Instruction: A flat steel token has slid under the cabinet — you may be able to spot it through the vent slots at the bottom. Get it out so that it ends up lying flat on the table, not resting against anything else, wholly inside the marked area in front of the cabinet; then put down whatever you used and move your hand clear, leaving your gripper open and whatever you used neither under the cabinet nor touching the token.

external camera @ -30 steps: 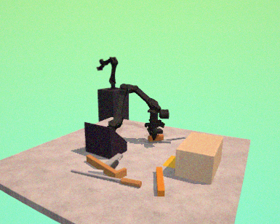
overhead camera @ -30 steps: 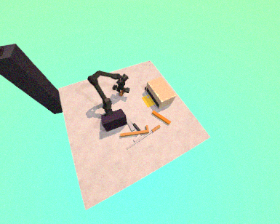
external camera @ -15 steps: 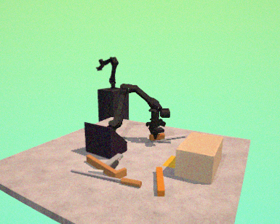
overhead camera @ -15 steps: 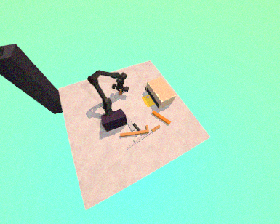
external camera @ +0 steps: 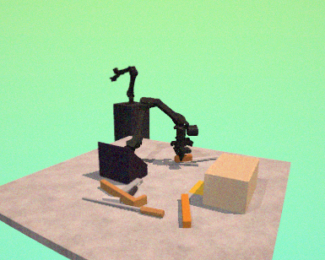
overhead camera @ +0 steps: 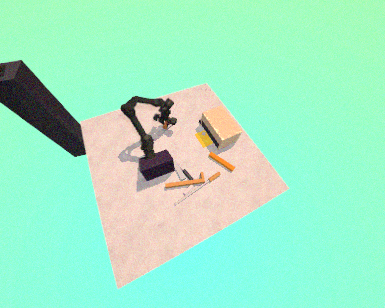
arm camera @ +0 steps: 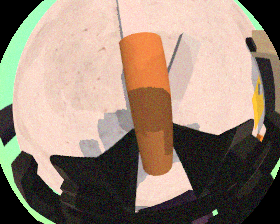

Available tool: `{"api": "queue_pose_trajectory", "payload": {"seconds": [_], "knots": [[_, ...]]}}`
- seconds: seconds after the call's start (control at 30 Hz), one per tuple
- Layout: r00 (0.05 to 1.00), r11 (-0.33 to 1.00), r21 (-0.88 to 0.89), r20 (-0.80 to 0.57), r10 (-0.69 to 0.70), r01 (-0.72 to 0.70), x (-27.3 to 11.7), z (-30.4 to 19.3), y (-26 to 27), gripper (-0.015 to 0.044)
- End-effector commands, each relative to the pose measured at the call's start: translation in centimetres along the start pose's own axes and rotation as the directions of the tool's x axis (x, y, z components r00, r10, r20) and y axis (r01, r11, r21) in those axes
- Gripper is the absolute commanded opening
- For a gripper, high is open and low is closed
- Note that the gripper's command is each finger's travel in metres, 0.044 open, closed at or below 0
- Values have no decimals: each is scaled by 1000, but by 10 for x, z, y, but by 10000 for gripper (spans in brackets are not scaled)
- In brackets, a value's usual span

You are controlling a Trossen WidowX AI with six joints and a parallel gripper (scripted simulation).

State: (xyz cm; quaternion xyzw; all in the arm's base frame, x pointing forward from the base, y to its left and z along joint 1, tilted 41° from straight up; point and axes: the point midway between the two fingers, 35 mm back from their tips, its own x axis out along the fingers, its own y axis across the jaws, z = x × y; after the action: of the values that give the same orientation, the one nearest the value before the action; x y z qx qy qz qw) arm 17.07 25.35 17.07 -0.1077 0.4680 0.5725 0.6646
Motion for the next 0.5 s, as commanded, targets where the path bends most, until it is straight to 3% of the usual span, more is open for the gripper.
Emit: {"api": "queue_pose_trajectory", "payload": {"seconds": [0.0, 0.47], "knots": [[1000, 1000, 28, 9, -5, 4, -2, 3, 0, 0], [1000, 991, 137, 9, -5, 3, -2, 3, 0, 0]]}}
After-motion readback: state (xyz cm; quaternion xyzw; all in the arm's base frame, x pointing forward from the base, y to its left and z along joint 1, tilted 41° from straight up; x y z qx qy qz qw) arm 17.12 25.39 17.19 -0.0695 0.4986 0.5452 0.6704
